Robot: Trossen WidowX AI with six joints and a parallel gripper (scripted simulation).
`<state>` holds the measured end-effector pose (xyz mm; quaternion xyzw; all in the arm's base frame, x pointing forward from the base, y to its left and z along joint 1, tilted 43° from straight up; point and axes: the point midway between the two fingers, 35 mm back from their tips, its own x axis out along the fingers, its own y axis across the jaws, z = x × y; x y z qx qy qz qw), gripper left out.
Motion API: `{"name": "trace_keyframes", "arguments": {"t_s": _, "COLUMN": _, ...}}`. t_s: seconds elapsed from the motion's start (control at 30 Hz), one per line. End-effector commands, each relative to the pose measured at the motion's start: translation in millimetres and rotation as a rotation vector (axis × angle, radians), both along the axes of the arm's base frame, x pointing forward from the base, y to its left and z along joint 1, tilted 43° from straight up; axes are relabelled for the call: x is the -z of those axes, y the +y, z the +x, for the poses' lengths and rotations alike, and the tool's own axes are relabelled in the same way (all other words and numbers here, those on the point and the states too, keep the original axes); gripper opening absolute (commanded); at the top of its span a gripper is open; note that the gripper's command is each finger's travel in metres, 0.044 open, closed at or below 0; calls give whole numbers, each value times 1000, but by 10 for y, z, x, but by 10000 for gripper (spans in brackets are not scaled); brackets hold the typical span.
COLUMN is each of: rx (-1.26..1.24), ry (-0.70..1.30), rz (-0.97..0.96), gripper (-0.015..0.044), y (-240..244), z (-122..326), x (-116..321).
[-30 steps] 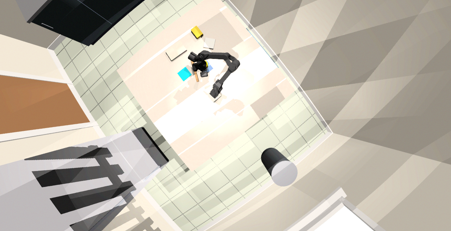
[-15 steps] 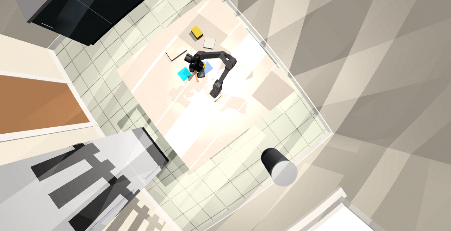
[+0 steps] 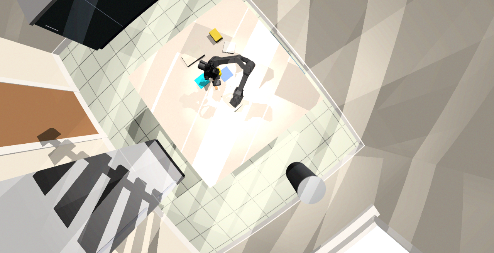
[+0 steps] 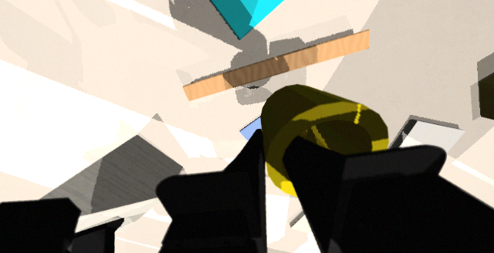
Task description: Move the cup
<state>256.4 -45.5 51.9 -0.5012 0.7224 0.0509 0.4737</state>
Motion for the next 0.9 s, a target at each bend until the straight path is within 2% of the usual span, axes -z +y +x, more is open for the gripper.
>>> {"name": "trace_keyframes", "arguments": {"t_s": 0.0, "rx": 2, "ry": 2, "rz": 2, "gripper": 0, "y": 63, "z": 52, "x": 68}}
{"name": "trace_keyframes", "arguments": {"t_s": 0.87, "rx": 2, "ry": 1, "rz": 4, "gripper": 0, "y": 368, "z": 313, "x": 330}}
